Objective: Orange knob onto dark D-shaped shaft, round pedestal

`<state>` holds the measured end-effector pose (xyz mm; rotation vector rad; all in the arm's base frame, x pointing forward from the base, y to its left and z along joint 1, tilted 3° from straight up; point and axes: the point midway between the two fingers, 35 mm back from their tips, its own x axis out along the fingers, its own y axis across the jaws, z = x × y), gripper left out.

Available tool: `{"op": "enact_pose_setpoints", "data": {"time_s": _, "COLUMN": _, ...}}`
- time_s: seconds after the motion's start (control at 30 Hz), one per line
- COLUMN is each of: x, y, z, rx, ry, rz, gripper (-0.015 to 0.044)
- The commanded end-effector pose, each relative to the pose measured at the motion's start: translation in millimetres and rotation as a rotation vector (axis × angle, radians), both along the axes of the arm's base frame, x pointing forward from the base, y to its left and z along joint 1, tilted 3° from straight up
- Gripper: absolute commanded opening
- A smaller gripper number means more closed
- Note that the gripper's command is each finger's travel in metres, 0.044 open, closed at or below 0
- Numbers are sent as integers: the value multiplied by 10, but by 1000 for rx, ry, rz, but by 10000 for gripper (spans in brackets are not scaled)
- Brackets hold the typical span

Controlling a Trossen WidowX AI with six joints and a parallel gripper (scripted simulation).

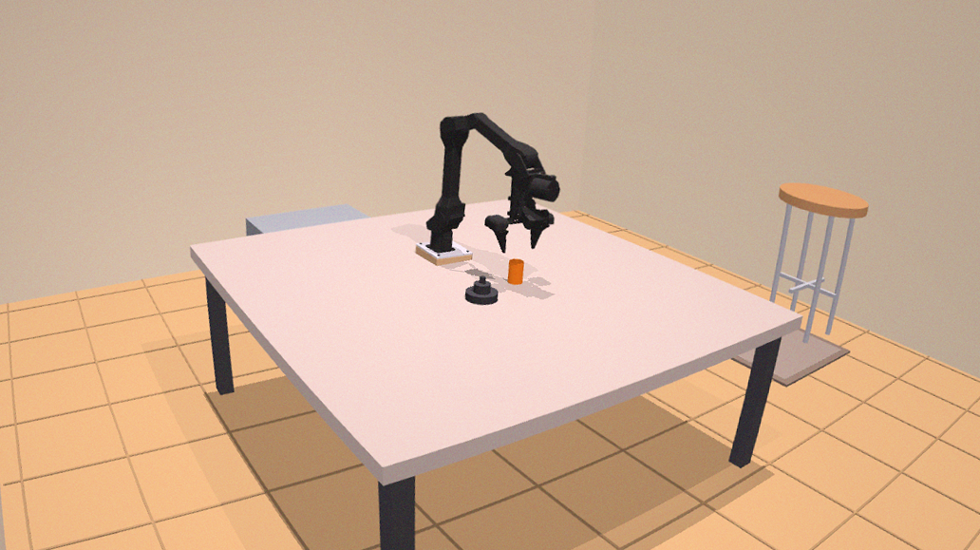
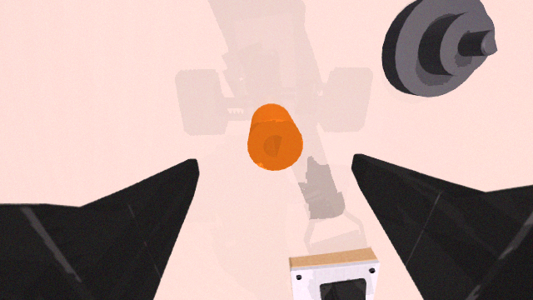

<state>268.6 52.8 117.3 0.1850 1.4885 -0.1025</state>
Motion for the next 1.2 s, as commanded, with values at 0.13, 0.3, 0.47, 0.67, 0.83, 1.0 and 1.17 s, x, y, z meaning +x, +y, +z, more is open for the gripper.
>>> {"op": "enact_pose_setpoints", "data": {"time_s": 0.13, "x": -9, "y": -2, "z": -154, "rx": -6, "ry": 17, "rz": -6, "gripper": 440}}
{"op": "enact_pose_setpoints", "data": {"time_s": 0.3, "x": 4, "y": 2, "z": -224, "rx": -6, "ry": 17, "rz": -6, "gripper": 440}}
{"op": "enact_pose_setpoints", "data": {"time_s": 0.47, "x": 17, "y": 7, "z": -305, "rx": -6, "ry": 17, "rz": -6, "gripper": 440}}
{"op": "enact_pose_setpoints", "data": {"time_s": 0.67, "x": 28, "y": 11, "z": -402, "rx": -6, "ry": 17, "rz": -6, "gripper": 440}}
{"op": "enact_pose_setpoints", "data": {"time_s": 0.83, "x": 34, "y": 15, "z": -483, "rx": -6, "ry": 17, "rz": -6, "gripper": 440}}
{"op": "enact_pose_setpoints", "data": {"time_s": 1.0, "x": 38, "y": 18, "z": -563, "rx": -6, "ry": 17, "rz": -6, "gripper": 440}}
{"op": "enact_pose_setpoints", "data": {"time_s": 1.17, "x": 39, "y": 20, "z": -642, "rx": -6, "ry": 17, "rz": -6, "gripper": 440}}
